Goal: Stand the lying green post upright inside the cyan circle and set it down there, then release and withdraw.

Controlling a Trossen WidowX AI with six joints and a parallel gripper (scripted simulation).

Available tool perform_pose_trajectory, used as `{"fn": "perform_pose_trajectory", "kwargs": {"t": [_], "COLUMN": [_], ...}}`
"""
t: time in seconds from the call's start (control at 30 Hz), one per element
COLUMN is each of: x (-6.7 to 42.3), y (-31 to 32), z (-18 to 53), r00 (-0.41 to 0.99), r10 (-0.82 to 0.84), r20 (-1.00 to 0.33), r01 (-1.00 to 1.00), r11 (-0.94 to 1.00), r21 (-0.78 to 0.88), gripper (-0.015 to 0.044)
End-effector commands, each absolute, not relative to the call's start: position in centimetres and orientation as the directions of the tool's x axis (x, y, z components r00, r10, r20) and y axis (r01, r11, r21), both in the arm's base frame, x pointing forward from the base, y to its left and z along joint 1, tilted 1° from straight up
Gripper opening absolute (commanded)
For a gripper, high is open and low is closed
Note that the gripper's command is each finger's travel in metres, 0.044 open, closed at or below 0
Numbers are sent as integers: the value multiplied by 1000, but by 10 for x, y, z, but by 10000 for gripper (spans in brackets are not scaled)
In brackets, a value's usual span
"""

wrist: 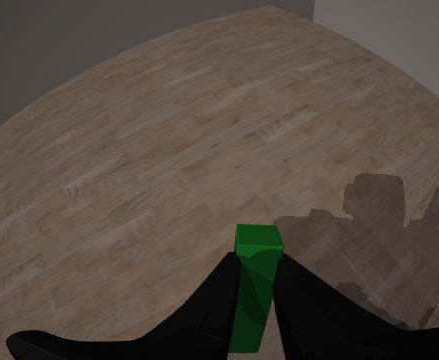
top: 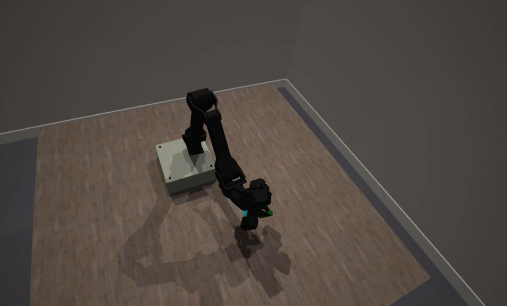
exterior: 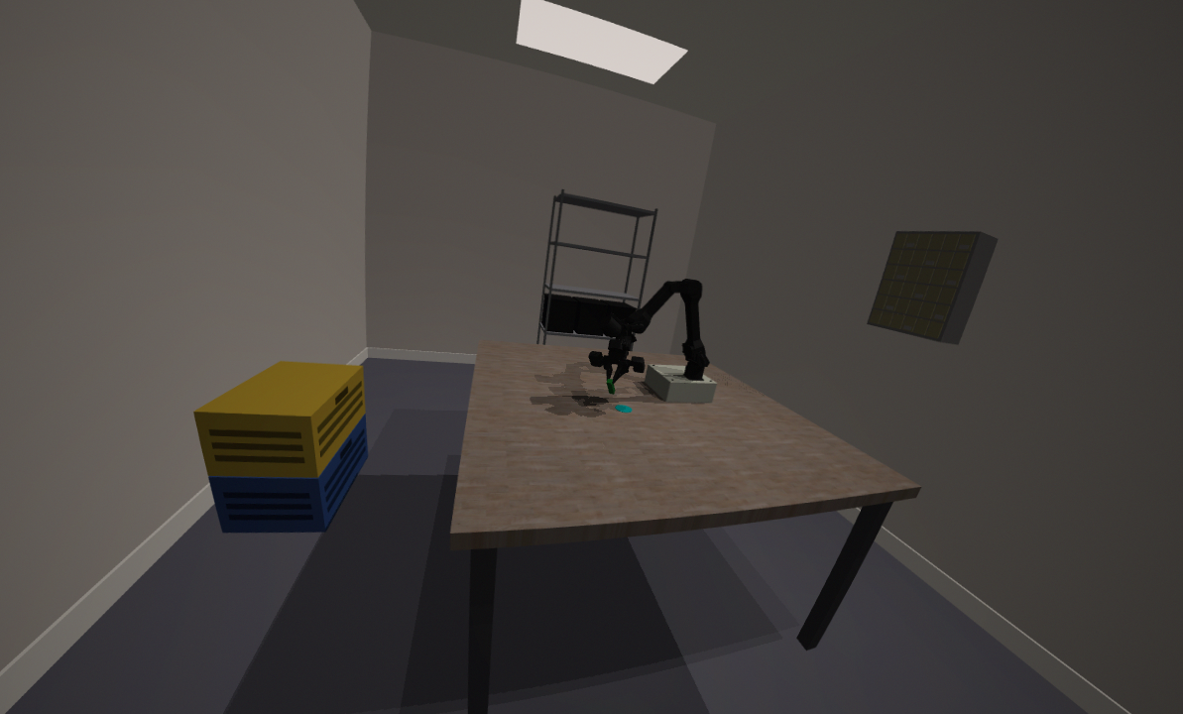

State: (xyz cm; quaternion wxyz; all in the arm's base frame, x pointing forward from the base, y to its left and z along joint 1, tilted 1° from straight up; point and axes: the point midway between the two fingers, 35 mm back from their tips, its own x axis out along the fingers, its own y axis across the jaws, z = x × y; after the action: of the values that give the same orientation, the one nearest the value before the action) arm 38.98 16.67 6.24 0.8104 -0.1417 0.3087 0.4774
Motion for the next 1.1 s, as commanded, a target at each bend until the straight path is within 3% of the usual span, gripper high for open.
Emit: {"fn": "perform_pose_trajectory", "kwargs": {"t": [0.0,1.07], "x": [389,384], "y": [166,155], "z": [63,69], "r00": [359,394], "r10": [703,802], "r20": [-614,-449], "r01": [-861,-877], "r11": [504,475], "r21": [73,78], "gripper": [23,23]}}
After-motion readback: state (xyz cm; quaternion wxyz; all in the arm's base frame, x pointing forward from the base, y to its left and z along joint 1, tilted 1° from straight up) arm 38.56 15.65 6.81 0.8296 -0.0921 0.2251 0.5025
